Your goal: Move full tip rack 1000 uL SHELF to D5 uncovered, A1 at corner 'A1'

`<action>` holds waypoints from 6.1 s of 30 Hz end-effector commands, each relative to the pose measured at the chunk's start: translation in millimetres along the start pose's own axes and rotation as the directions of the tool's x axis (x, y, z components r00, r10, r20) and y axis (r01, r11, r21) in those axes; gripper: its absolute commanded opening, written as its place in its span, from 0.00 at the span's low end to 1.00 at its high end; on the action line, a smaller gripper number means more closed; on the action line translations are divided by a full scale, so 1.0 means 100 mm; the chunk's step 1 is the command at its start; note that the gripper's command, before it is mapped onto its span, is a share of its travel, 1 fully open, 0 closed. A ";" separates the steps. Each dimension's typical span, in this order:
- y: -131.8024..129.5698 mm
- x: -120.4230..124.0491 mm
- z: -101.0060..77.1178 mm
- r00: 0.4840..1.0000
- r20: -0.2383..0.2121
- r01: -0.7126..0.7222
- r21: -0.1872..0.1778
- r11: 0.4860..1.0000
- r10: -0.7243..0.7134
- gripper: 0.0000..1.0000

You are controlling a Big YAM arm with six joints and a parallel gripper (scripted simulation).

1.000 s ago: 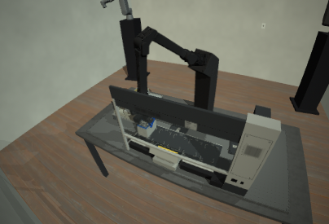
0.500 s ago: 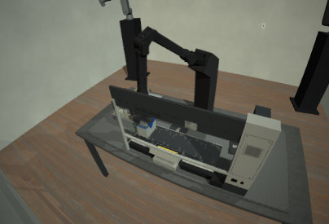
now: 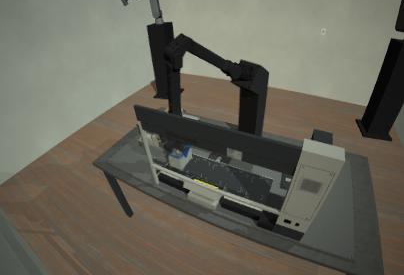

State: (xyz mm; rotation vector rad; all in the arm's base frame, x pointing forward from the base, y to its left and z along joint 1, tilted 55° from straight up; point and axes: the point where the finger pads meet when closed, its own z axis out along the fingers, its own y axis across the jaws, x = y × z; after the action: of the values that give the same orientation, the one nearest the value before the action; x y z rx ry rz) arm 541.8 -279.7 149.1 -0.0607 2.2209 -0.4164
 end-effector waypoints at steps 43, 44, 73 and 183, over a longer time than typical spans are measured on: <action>0.05 -0.06 0.10 1.000 0.012 -0.006 -0.005 1.000 0.006 0.00; 0.05 -0.06 0.10 1.000 0.012 -0.006 -0.005 1.000 0.006 0.00; 0.05 -0.06 0.10 1.000 0.012 -0.006 -0.005 1.000 0.006 1.00; -0.08 -0.05 -0.71 1.000 0.014 0.003 0.016 1.000 -0.004 1.00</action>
State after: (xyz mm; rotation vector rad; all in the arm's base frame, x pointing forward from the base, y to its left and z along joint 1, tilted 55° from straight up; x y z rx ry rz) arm 499.9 -261.3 181.0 -0.0561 2.2200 -0.4098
